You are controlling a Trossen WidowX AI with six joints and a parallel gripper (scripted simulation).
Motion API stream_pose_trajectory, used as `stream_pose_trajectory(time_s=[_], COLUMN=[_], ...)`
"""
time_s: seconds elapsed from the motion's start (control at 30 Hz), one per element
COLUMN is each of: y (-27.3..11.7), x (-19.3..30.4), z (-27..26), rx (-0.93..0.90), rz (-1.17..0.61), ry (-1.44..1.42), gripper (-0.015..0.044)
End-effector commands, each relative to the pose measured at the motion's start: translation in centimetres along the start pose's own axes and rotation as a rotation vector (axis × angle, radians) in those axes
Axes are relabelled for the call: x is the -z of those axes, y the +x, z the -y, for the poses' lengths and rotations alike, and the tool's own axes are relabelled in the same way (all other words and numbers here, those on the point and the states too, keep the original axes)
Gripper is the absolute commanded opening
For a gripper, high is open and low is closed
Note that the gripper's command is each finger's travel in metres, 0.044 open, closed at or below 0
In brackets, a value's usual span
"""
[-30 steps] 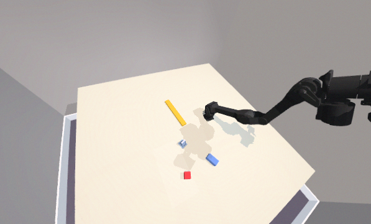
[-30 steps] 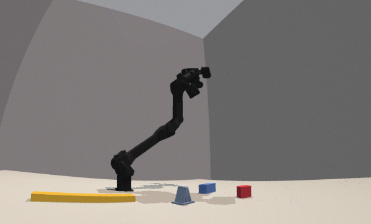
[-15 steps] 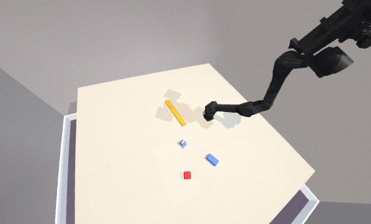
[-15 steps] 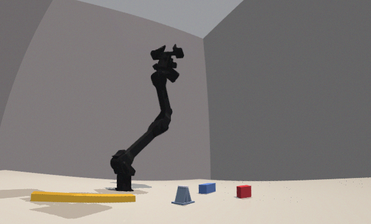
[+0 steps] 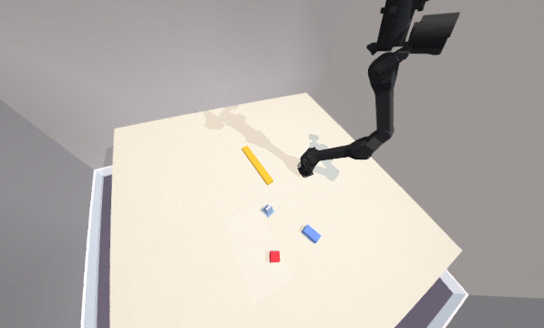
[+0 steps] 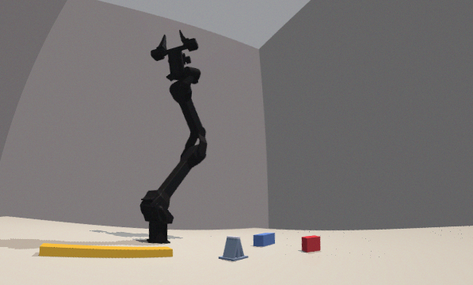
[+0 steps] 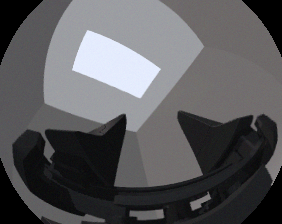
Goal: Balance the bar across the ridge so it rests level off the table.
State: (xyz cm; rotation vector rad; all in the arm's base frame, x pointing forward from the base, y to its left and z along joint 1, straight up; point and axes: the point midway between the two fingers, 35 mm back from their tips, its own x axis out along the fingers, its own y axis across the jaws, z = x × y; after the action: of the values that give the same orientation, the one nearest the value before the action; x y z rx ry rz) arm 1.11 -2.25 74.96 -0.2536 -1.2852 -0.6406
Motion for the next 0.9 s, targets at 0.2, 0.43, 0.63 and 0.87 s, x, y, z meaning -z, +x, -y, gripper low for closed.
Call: stream_pose_trajectory(time_s=[0.2, 0.43, 0.63, 0.87], y=[-0.3, -3.2, -6.2, -12.9], x=[11.2, 20.7, 26.2, 34.7], z=[5.9, 9.6, 11.4, 13.8], rx=[0.146, 0.268, 0.348, 0.512], rz=[-0.285, -0.566, -0.743, -1.046], ry=[0.044, 0.094, 0.123, 0.179], gripper=[0.0315, 0.0315, 0.0315, 0.0315])
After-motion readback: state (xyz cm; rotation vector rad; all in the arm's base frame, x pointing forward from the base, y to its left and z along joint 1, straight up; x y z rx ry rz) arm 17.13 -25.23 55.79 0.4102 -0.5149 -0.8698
